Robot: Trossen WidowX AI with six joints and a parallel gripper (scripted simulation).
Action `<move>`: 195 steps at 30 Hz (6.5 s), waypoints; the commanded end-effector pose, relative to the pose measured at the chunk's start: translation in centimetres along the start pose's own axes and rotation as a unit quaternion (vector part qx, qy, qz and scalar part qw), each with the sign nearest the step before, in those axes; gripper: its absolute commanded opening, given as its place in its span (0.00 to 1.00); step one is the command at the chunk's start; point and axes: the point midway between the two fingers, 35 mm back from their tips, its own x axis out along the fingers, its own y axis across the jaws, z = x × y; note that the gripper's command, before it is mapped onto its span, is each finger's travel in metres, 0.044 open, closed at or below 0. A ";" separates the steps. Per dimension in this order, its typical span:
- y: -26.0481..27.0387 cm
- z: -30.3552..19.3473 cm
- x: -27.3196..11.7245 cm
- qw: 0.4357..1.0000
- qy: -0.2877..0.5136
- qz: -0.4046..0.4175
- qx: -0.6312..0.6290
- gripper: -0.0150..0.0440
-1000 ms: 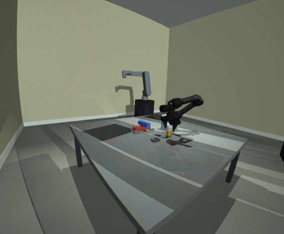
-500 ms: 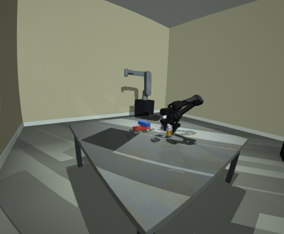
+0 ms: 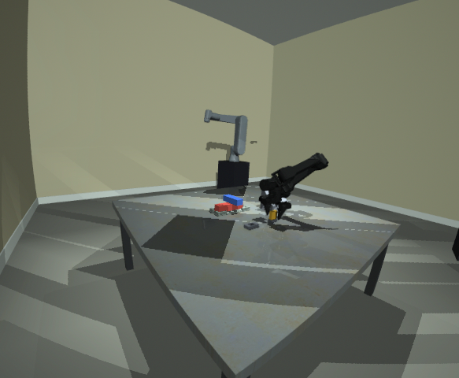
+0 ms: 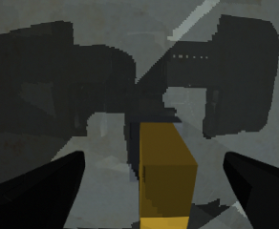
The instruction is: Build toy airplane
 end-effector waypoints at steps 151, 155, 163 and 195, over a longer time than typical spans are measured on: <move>-16.6 14.1 -12.1 1.000 -0.015 -0.016 -0.013 0.25; -17.7 14.6 -11.7 1.000 -0.013 -0.015 -0.015 0.25; -20.0 15.3 -10.8 1.000 -0.010 -0.013 -0.021 0.25; -25.6 16.4 -8.0 0.999 -0.003 -0.006 -0.035 0.37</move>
